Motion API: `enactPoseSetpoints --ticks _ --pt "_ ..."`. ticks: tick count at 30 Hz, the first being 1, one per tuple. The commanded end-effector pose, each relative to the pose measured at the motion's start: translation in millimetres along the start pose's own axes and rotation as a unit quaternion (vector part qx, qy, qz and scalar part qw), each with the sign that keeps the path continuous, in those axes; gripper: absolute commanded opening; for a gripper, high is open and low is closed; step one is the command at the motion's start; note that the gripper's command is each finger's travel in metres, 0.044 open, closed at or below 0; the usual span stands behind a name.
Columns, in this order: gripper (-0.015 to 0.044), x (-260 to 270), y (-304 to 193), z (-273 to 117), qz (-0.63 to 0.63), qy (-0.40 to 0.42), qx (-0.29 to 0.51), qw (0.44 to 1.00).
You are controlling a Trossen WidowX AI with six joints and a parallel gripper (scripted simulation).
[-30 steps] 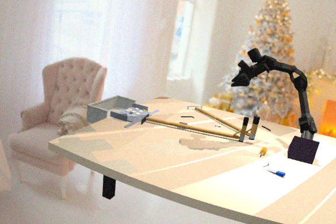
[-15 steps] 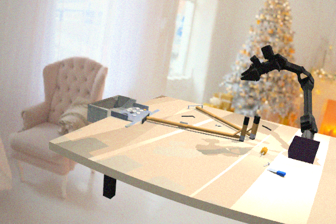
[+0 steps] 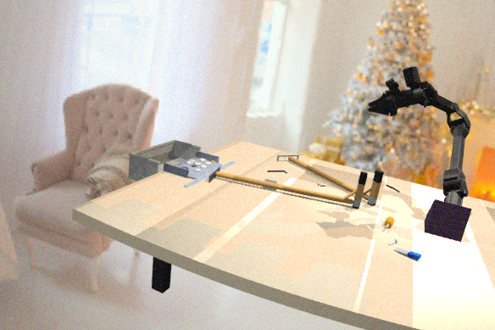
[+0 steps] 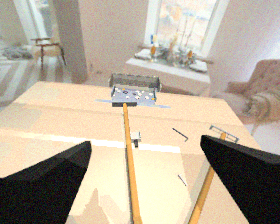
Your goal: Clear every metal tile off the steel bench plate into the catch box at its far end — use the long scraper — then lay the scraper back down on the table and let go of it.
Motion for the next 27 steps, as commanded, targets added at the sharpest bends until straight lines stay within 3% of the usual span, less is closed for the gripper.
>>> enactPoseSetpoints --ticks 1,27 --pt "0.0440 -3 -3 -13 0.005 -0.005 -0.014 1.000" --pt "0.0440 -10 -40 -86 0.049 -0.015 -0.115 0.992"
Point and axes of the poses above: the point midway between the two fingers, 35 mm back from their tips, its own z axis out along the fingers, its own x axis across the jaws, y = z × x, the point moved 6 cm from there along -z, back along the fingers, and after that the axes turned 8 degrees about -z, right-handed, at the moved point
